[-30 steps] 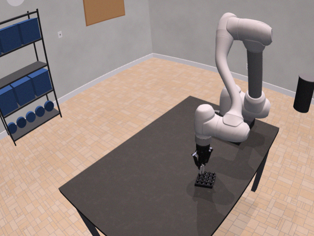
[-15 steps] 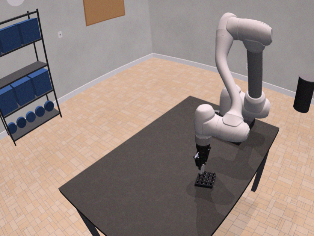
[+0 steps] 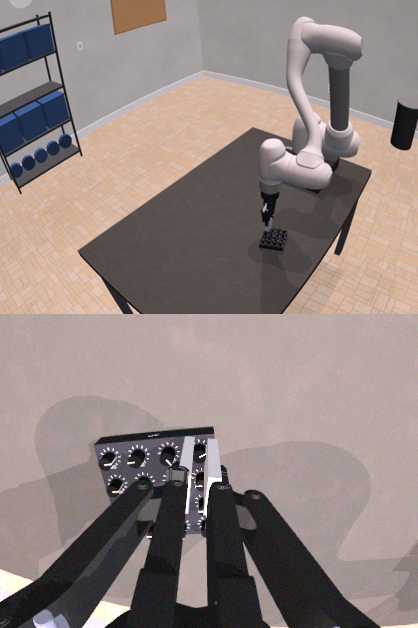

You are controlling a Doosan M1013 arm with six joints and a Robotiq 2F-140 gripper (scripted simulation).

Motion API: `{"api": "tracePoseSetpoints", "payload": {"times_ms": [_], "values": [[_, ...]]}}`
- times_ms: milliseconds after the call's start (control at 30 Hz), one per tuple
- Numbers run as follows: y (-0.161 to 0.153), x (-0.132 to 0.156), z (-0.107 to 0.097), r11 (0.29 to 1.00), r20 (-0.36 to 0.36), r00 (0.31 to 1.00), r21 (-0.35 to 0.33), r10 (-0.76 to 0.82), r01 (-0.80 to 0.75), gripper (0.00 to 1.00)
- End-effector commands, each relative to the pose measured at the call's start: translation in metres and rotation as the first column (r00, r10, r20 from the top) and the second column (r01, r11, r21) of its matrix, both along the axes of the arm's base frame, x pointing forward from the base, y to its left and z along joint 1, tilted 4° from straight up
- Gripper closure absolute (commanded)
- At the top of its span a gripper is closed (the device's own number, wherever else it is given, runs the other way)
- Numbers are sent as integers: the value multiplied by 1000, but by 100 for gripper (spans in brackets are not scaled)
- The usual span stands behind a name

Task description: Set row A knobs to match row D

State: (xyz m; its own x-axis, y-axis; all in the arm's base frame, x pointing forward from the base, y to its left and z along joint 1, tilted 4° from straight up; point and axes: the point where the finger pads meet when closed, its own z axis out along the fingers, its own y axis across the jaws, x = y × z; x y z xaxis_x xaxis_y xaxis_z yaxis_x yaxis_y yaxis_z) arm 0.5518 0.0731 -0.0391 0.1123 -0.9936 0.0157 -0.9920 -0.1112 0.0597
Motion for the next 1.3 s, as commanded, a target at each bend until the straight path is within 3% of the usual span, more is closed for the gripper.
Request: {"api": "tracePoseSetpoints", "payload": {"times_ms": [0,400,1267], "values": [[0,0,0,999,-1,999,4,44,-44,95],[0,0,0,983,-3,983,13,184,-184,95],[0,0,0,973,-3,973,16,232,-232,95]]}}
